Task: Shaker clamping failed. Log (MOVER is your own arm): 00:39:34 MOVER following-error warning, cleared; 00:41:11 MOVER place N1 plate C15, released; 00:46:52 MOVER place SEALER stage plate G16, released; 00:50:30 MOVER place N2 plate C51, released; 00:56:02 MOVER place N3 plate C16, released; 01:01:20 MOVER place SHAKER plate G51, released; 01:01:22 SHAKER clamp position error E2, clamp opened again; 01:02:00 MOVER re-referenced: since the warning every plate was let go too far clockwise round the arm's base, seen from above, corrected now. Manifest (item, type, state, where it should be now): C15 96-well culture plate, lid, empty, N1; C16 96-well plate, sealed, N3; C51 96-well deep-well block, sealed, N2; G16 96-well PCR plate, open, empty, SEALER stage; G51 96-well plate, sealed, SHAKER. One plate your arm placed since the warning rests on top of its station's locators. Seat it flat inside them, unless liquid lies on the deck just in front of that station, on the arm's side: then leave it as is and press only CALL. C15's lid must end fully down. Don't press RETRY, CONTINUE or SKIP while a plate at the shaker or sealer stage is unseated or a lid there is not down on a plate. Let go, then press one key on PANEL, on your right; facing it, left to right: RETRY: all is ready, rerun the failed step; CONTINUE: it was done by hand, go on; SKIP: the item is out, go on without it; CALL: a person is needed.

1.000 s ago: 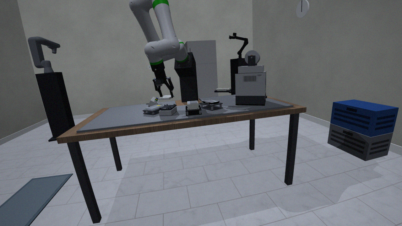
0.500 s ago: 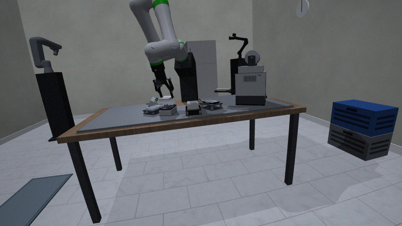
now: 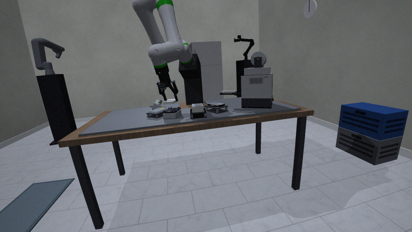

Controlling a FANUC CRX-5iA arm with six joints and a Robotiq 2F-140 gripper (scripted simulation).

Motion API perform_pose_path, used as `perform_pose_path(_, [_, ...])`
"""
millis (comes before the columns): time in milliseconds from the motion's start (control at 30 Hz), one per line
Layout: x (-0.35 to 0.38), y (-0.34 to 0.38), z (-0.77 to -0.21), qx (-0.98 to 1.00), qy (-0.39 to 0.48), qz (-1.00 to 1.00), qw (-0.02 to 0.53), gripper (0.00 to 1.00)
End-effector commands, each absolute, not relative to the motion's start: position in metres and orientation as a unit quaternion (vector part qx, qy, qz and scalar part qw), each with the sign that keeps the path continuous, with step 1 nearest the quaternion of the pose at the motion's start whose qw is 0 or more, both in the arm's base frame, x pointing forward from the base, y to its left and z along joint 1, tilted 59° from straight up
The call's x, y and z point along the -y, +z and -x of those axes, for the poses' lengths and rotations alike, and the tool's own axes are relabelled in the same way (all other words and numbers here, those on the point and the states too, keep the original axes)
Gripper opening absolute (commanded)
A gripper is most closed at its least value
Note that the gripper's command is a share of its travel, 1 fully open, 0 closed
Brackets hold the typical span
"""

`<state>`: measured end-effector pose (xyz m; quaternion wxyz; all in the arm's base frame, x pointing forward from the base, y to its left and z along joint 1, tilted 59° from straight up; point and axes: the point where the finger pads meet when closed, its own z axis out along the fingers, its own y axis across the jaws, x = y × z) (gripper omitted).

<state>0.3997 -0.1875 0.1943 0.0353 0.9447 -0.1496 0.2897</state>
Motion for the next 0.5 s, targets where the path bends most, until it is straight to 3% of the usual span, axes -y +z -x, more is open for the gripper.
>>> perform_pose_path(0, [0.1879,0.1943,-0.4006,0.150,0.290,-0.945,0.035,0.10])
perform_pose_path(467, [0.1889,0.1923,-0.4038,0.150,0.290,-0.945,0.035,0.10])
